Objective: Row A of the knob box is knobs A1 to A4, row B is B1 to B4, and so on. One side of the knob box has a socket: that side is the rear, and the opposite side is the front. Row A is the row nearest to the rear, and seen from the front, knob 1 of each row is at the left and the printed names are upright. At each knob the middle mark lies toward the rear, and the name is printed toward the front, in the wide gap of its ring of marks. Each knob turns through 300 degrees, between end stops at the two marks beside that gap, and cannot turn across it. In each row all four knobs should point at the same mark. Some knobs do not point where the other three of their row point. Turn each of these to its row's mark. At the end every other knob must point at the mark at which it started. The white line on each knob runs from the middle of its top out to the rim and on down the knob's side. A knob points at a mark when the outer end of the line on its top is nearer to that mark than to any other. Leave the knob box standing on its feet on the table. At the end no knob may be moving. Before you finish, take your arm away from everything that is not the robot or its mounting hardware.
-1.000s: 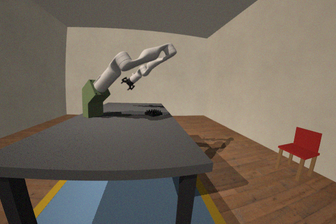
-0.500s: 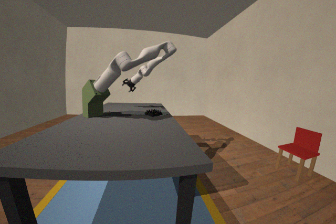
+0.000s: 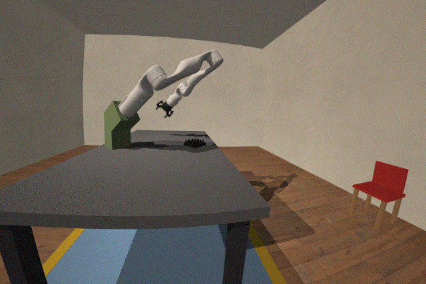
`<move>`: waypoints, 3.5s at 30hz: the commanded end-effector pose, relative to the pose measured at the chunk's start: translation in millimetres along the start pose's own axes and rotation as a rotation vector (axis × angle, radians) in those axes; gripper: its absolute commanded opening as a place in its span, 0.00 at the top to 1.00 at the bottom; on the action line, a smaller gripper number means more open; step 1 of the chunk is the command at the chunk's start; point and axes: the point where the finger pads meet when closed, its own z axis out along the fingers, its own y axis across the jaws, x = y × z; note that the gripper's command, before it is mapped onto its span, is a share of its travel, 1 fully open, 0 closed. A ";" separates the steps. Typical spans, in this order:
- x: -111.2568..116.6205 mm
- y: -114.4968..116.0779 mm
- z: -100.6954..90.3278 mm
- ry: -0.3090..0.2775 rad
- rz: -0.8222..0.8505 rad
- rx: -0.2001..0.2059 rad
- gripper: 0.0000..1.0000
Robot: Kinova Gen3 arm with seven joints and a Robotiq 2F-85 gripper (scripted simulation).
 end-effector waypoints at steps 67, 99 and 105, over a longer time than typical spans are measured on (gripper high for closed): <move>-61.9 77.2 -44.1 -0.110 0.160 -0.221 0.00; -94.1 115.6 -73.6 -0.149 0.252 -0.344 0.00; -94.1 115.6 -73.6 -0.149 0.252 -0.344 0.00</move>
